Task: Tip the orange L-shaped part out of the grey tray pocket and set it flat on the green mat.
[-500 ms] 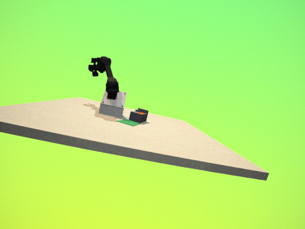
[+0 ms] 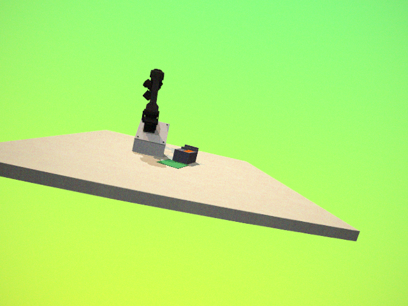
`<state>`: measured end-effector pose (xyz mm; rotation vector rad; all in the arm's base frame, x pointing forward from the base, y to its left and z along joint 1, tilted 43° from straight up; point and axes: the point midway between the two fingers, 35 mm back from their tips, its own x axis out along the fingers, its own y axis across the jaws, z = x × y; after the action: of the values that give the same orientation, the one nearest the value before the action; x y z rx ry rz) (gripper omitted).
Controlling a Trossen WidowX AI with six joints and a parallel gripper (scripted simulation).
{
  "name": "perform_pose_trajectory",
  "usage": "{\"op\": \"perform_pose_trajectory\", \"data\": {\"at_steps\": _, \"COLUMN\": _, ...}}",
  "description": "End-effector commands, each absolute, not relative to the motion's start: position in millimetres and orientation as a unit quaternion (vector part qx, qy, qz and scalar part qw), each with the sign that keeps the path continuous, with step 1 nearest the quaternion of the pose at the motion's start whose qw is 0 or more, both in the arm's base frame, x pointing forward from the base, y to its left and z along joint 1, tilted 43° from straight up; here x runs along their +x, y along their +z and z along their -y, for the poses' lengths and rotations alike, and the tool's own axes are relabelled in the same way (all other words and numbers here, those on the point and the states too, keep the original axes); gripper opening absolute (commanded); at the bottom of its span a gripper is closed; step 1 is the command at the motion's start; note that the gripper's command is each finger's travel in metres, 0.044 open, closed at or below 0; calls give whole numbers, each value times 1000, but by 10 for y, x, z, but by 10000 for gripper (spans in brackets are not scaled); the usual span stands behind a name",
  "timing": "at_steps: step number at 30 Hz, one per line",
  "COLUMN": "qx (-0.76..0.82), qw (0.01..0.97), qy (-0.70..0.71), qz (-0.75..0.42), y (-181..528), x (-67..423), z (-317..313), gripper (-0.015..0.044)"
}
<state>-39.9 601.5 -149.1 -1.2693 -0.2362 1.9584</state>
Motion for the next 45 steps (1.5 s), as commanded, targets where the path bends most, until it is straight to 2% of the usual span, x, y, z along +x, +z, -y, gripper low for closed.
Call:
{"op": "perform_pose_trajectory", "data": {"at_steps": 1, "qx": -507, "qw": 460, "qy": 728, "qz": -47, "y": -1495, "x": 314, "z": -5772, "gripper": 180}}
{"op": "perform_pose_trajectory", "data": {"at_steps": 11, "qx": -432, "qw": 657, "qy": 474, "qz": -396, "y": -1188, "x": 2105, "z": -4540, "gripper": 180}}
{"op": "perform_pose_trajectory", "data": {"at_steps": 20, "qx": -290, "qw": 746, "qy": 130, "qz": -586, "y": -737, "x": 2982, "z": -2834, "gripper": 180}}
{"op": "perform_pose_trajectory", "data": {"at_steps": 26, "qx": -182, "qw": 747, "qy": -130, "qz": -626, "y": -328, "x": 3099, "z": -1578, "gripper": 180}}
{"op": "perform_pose_trajectory", "data": {"at_steps": 33, "qx": -77, "qw": 697, "qy": -406, "qz": -586, "y": 214, "x": 2787, "z": -286, "gripper": 180}}
{"op": "perform_pose_trajectory", "data": {"at_steps": 39, "qx": -69, "qw": 691, "qy": -427, "qz": -579, "y": 237, "x": 2747, "z": -170, "gripper": 180}}
{"op": "perform_pose_trajectory", "data": {"at_steps": 45, "qx": -70, "qw": 691, "qy": -427, "qz": -578, "y": -210, "x": 2733, "z": 240, "gripper": 180}}
